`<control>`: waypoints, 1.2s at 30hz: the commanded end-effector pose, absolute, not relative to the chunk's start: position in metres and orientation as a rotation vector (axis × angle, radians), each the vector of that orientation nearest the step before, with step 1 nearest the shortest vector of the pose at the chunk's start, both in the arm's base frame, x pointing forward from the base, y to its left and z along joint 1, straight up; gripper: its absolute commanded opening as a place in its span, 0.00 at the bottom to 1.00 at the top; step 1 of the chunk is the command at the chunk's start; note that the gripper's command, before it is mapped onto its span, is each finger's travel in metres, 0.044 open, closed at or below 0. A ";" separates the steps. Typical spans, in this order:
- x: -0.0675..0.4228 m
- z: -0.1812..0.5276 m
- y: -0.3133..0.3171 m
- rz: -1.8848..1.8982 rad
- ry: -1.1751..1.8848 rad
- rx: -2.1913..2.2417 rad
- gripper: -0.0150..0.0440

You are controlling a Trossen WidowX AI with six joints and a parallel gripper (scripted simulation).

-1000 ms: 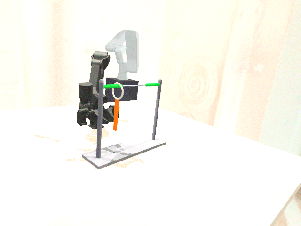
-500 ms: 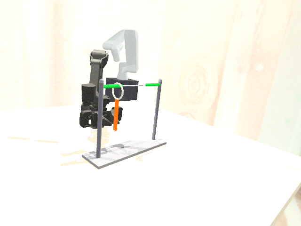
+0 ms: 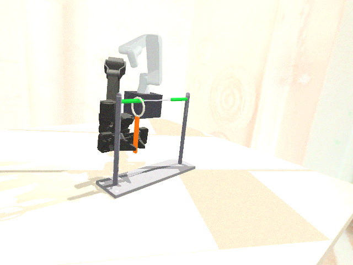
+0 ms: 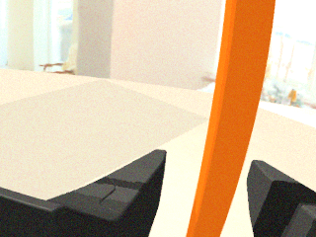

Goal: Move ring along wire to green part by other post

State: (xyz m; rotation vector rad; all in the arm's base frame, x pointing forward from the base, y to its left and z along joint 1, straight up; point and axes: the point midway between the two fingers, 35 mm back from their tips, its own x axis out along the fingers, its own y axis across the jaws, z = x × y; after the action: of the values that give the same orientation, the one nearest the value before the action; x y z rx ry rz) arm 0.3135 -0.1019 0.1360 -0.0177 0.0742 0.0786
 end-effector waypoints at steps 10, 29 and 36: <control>0.327 0.134 -0.100 0.073 0.072 -0.014 0.53; 0.326 0.133 -0.099 0.079 0.073 -0.016 0.26; 0.326 0.133 -0.099 0.079 0.073 -0.016 0.00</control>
State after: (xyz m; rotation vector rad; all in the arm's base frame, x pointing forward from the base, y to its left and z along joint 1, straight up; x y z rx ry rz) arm 0.3264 -0.0987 0.1333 -0.0149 0.0731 0.0793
